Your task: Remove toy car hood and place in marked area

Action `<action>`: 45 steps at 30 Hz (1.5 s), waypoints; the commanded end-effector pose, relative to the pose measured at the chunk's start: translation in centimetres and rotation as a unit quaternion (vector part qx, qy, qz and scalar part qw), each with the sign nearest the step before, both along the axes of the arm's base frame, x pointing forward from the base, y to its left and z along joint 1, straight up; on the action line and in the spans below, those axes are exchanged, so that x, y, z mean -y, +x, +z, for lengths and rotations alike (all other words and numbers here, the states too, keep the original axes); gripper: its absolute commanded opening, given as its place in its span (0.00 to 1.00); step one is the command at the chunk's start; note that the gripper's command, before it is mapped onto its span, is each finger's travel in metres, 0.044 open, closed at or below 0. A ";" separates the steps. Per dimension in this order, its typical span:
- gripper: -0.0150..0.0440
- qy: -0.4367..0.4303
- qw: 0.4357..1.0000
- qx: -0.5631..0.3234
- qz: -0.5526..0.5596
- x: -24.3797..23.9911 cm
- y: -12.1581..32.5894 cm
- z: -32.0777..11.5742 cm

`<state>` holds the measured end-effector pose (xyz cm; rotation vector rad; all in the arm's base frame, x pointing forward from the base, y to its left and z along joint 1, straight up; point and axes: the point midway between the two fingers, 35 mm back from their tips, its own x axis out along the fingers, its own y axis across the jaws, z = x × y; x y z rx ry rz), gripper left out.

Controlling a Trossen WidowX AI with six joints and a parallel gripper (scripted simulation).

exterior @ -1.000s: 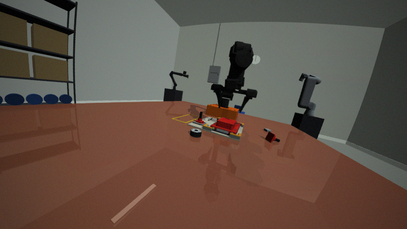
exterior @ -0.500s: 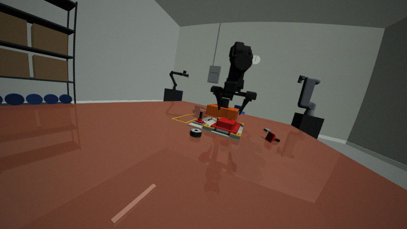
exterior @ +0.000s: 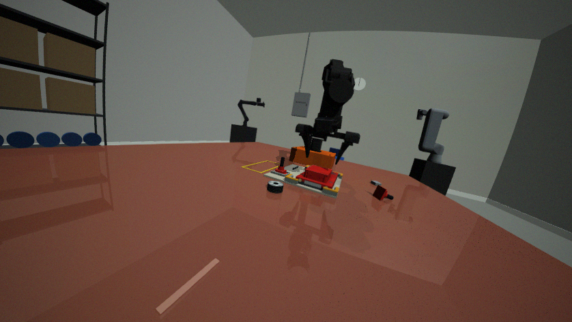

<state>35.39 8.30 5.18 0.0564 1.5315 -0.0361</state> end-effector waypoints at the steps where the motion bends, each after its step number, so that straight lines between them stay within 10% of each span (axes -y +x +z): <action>1: 1.00 0.001 1.000 -0.002 0.002 0.0 -0.1 -0.4; 45: 1.00 0.001 1.000 -0.002 0.002 -0.1 -0.3 -2.9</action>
